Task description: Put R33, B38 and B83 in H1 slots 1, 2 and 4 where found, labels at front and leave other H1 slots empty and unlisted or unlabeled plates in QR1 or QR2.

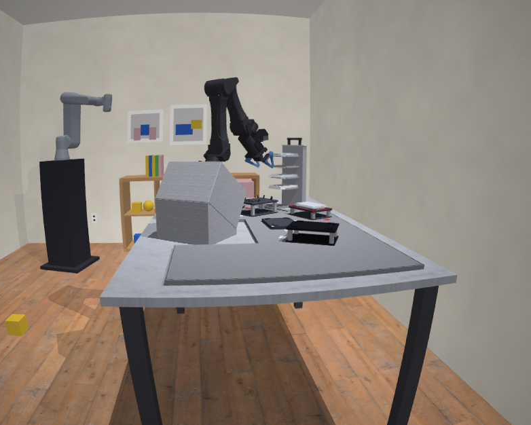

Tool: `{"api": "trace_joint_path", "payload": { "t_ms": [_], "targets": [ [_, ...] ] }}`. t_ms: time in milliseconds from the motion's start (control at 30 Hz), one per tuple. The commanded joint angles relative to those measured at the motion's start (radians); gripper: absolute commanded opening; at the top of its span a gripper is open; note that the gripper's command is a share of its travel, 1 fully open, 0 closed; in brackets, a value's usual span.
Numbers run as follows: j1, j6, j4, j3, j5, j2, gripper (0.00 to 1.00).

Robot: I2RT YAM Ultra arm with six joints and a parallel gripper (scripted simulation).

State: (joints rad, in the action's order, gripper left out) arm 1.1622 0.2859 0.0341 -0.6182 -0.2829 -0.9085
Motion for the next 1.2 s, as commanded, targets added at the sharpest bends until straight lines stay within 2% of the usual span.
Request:
{"api": "trace_joint_path", "payload": {
  "t_ms": [0, 967, 1000, 1067, 1167],
  "targets": [
    [-0.004, -0.002, 0.006, -0.015, 0.002, 0.004, 1.0],
    [-0.004, -0.002, 0.006, -0.015, 0.002, 0.004, 1.0],
    [-0.002, -0.002, 0.01, -0.031, -0.002, 0.028, 1.0],
    [0.014, 0.003, 0.0, 0.021, -0.011, 0.037, 1.0],
    [0.02, 0.008, -0.009, 0.032, -0.017, 0.048, 1.0]
  ]
}}
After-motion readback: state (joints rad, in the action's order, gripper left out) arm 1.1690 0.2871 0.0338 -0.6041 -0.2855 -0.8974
